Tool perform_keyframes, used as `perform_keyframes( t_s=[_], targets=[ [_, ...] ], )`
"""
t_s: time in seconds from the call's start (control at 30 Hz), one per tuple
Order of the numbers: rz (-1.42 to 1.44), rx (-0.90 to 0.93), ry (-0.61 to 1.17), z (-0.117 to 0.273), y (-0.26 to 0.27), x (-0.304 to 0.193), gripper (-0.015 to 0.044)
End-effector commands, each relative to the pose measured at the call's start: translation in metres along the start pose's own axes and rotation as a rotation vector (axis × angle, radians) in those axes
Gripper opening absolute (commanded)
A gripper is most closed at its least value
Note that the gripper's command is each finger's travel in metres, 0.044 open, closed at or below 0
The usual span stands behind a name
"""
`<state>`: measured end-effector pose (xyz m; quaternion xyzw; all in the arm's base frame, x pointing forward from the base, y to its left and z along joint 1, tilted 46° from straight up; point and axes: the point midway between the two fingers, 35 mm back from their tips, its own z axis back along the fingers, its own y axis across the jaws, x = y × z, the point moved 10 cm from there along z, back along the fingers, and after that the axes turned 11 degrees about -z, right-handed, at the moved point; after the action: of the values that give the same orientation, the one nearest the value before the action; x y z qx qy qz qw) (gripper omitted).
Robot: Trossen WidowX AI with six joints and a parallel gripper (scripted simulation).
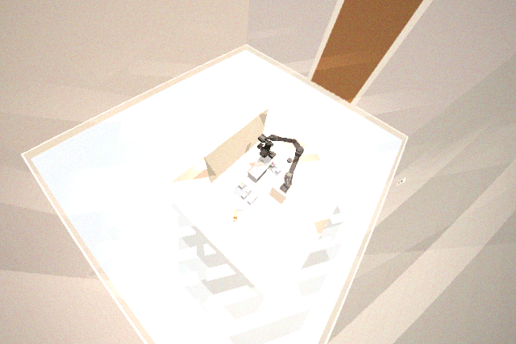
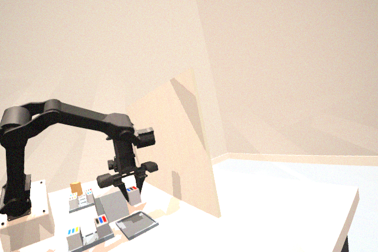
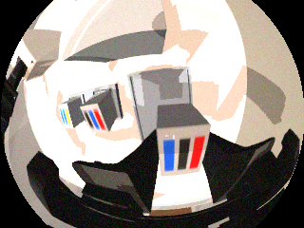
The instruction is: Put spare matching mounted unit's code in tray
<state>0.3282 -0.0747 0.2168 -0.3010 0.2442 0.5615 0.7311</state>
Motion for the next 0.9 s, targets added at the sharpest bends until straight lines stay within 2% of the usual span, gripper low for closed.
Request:
perform_keyframes(
  t_s=[0.0,0.87],
  targets=[
    [0.006,0.0,-0.004,-0.004,0.001,0.001,0.0],
    [0.006,-0.002,0.0,-0.026,0.003,0.0,0.0]
  ],
)
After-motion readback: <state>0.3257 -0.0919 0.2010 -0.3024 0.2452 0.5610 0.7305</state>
